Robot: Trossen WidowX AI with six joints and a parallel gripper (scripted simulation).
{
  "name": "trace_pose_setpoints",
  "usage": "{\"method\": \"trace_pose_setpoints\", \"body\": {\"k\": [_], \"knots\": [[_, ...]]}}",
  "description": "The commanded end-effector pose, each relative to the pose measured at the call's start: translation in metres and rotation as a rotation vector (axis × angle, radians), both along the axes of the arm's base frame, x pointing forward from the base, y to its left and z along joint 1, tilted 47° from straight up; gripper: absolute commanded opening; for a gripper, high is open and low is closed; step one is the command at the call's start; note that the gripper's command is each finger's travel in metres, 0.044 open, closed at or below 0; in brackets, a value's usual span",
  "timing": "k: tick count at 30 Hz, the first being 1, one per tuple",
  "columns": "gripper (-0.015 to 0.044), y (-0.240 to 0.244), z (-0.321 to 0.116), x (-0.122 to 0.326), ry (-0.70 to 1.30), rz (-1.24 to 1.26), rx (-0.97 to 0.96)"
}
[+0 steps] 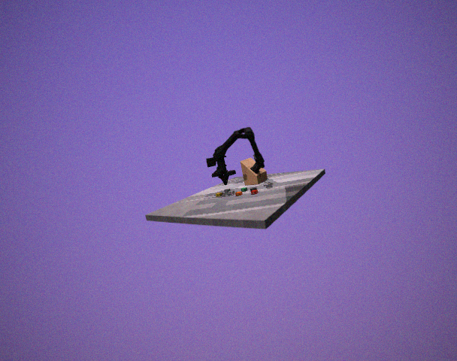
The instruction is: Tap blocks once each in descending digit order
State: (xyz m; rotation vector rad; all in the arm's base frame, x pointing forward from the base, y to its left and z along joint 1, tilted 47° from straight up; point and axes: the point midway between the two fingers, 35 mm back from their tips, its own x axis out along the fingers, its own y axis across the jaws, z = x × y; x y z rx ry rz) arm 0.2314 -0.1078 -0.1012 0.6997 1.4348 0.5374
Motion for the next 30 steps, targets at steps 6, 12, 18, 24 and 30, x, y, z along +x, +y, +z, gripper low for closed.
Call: {"method": "trace_pose_setpoints", "body": {"k": [6, 12, 18, 24, 30], "knots": [[0.002, 0.011, -0.012, 0.001, -0.005, -0.013, 0.004], [0.002, 0.018, -0.019, 0.002, -0.005, -0.013, 0.005], [0.002, 0.025, -0.025, 0.003, -0.005, -0.013, 0.005], [0.002, 0.029, -0.029, 0.003, -0.005, -0.013, 0.006], [0.002, 0.029, -0.029, 0.003, -0.005, -0.013, 0.006]]}}
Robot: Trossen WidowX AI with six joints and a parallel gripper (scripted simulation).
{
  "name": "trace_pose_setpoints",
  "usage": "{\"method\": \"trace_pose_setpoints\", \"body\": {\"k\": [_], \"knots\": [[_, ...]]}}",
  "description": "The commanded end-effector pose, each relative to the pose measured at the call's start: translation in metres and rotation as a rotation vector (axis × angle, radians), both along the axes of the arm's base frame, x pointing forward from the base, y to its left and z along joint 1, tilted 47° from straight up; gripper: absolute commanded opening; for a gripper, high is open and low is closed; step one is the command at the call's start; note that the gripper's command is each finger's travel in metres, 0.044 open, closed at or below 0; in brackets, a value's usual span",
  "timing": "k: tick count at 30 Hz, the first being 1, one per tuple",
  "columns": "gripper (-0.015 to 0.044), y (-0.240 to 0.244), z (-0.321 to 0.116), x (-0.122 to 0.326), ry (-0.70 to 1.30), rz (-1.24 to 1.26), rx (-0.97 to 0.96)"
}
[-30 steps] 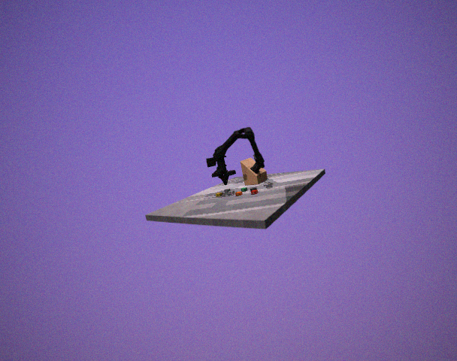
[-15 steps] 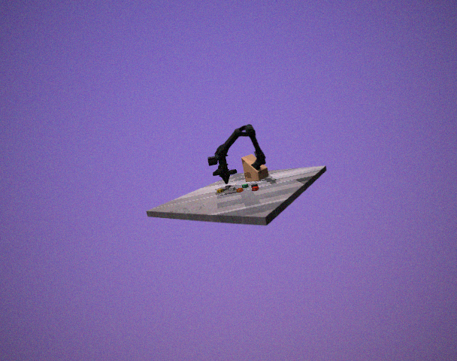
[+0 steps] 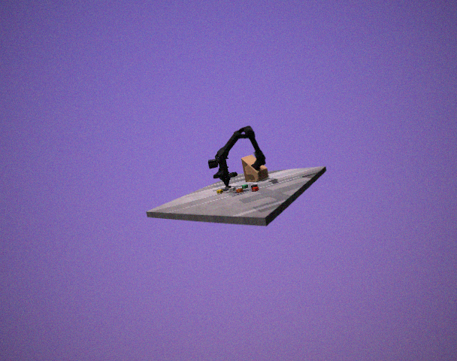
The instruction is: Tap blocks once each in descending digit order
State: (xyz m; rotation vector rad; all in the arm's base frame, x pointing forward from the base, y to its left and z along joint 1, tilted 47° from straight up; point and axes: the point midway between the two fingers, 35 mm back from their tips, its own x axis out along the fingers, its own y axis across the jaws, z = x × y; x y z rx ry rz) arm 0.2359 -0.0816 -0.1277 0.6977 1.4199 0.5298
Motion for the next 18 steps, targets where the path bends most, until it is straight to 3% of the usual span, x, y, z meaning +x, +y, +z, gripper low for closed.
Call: {"method": "trace_pose_setpoints", "body": {"k": [1, 11, 15, 18], "knots": [[0.002, 0.003, -0.002, -0.001, 0.007, -0.003, 0.011], [0.002, -0.022, 0.02, -0.004, 0.008, -0.003, 0.009], [0.002, -0.068, 0.064, -0.009, 0.01, -0.004, 0.005], [0.002, -0.078, 0.074, -0.012, 0.01, -0.003, 0.006]]}}
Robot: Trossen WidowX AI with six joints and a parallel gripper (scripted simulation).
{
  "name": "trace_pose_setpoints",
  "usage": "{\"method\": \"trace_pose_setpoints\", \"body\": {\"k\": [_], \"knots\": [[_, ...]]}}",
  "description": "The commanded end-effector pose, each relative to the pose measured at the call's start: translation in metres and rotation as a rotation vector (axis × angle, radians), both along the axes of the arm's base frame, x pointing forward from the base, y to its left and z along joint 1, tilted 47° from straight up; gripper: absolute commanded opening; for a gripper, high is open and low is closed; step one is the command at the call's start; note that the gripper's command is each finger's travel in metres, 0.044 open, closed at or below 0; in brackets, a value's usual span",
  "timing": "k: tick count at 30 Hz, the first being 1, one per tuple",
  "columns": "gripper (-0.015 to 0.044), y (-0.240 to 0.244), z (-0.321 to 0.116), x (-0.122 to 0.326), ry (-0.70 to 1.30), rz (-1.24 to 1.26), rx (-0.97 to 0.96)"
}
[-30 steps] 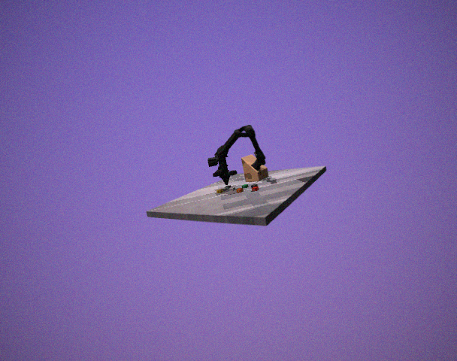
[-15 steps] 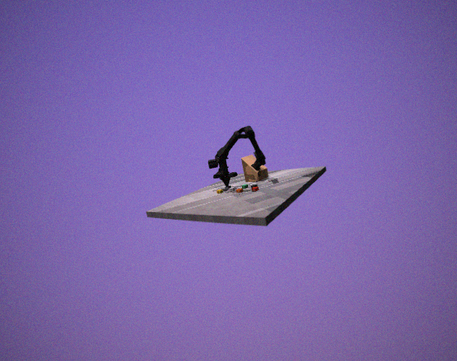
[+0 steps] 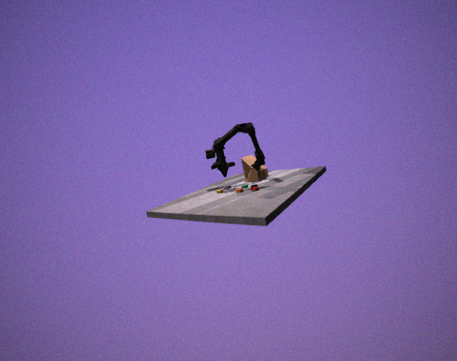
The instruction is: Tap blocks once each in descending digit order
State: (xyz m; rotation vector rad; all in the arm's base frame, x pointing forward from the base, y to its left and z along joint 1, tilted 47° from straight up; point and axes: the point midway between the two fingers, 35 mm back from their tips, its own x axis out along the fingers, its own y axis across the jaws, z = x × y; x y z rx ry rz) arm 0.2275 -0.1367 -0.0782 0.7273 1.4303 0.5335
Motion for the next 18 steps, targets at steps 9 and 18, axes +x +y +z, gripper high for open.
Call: {"method": "trace_pose_setpoints", "body": {"k": [9, 18], "knots": [[0.002, -0.001, 0.058, 0.013, -0.004, 0.001, -0.028], [0.002, 0.093, 0.157, 0.032, -0.005, -0.003, -0.026]]}}
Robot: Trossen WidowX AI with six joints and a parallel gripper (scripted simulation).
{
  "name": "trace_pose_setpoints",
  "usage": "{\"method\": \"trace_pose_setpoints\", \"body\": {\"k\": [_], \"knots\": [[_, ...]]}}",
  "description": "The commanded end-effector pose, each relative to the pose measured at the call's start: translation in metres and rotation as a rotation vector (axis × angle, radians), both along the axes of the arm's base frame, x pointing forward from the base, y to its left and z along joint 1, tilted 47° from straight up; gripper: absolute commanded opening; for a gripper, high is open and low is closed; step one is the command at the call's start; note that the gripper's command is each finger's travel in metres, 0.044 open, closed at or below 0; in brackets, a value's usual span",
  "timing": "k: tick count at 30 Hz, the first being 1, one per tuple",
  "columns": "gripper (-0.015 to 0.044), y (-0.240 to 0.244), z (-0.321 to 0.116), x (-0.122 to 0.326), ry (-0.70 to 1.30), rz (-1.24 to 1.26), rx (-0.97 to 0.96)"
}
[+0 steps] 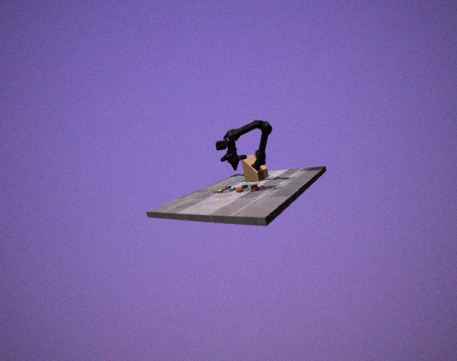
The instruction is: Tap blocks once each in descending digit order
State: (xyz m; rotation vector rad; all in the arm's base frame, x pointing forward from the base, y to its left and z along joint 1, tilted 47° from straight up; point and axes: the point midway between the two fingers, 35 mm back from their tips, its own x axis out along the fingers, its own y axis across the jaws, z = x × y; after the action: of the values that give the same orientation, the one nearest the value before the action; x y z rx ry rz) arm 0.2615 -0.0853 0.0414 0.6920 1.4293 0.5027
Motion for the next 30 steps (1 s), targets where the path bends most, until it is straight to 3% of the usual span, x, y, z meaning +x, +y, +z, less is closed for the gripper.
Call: {"method": "trace_pose_setpoints", "body": {"k": [1, 5, 14, 21, 30], "knots": [[0.002, 0.053, 0.047, -0.004, 0.002, 0.0, 0.02], [0.002, 0.092, 0.078, -0.015, 0.001, 0.007, 0.041], [0.002, 0.094, 0.08, -0.016, 0.001, 0.007, 0.043], [0.002, 0.151, 0.027, -0.009, -0.001, 0.007, 0.045], [0.002, 0.154, 0.025, -0.009, -0.001, 0.007, 0.046]]}}
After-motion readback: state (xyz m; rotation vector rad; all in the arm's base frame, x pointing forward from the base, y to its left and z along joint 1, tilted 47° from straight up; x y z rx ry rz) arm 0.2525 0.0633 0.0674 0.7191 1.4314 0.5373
